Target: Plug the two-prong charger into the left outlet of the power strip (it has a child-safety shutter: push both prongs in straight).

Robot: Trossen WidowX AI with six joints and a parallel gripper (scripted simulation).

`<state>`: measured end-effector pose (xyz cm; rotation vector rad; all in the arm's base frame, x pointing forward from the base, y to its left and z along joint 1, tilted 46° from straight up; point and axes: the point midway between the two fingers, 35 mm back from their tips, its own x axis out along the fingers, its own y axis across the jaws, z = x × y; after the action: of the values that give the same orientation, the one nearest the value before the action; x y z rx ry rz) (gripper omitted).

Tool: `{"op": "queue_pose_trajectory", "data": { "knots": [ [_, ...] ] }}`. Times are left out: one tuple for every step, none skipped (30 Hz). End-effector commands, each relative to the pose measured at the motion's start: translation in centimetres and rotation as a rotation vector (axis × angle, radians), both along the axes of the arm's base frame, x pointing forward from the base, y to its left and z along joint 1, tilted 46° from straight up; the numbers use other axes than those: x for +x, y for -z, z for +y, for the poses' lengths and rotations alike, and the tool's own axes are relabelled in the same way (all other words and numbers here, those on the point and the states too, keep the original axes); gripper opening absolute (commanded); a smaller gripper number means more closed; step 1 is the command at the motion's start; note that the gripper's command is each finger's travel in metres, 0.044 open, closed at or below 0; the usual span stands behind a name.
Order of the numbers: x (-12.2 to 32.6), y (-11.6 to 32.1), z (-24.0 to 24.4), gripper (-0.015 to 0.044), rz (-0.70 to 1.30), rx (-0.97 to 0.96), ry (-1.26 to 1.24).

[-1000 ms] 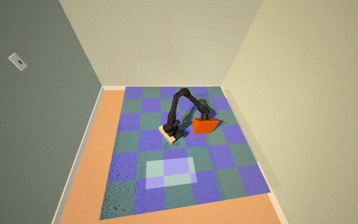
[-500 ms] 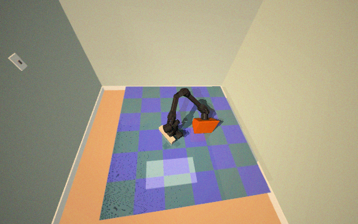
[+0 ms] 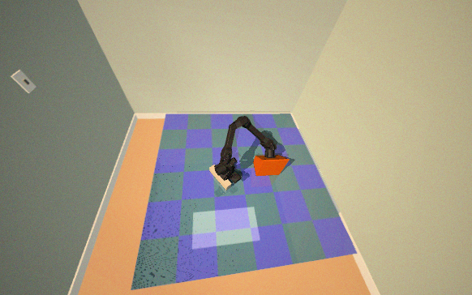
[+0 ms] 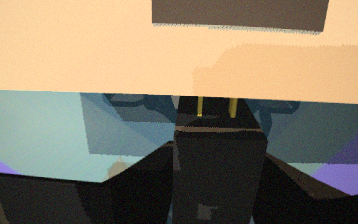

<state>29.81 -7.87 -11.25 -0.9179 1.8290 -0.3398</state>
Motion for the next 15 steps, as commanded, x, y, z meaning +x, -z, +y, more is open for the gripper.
{"op": "queue_pose_trajectory", "data": {
  "knots": [
    [0.08, 0.0, 0.12, 0.0, -0.004, 0.004, 0.002],
    [0.05, -0.01, 0.11, 0.0, -0.004, 0.004, 0.002],
    [0.03, -0.02, 0.1, 0.0, -0.004, 0.004, 0.002],
    [0.01, -0.03, 0.1, 0.0, -0.004, 0.004, 0.002],
    [0.01, -0.03, 0.1, 0.0, -0.004, 0.004, 0.002],
    [0.01, -0.03, 0.1, 0.0, -0.004, 0.004, 0.002],
    [0.02, -0.03, 0.1, 0.0, -0.004, 0.004, 0.002],
    [0.04, -0.02, 0.11, 0.0, -0.004, 0.004, 0.002],
    [0.06, -0.01, 0.11, 0.0, -0.004, 0.004, 0.002],
    [0.09, 0.0, 0.12, 0.0, -0.004, 0.004, 0.002],
    [0.12, 0.01, 0.13, 0.0, -0.004, 0.004, 0.002],
    [0.15, 0.02, 0.13, 0.0, -0.004, 0.004, 0.002],
    [0.18, 0.04, 0.14, 0.0, -0.004, 0.004, 0.002],
    [0.22, 0.04, 0.15, 0.0, -0.004, 0.004, 0.002],
    [0.24, 0.05, 0.16, 0.0, -0.004, 0.004, 0.002]
  ]
}}
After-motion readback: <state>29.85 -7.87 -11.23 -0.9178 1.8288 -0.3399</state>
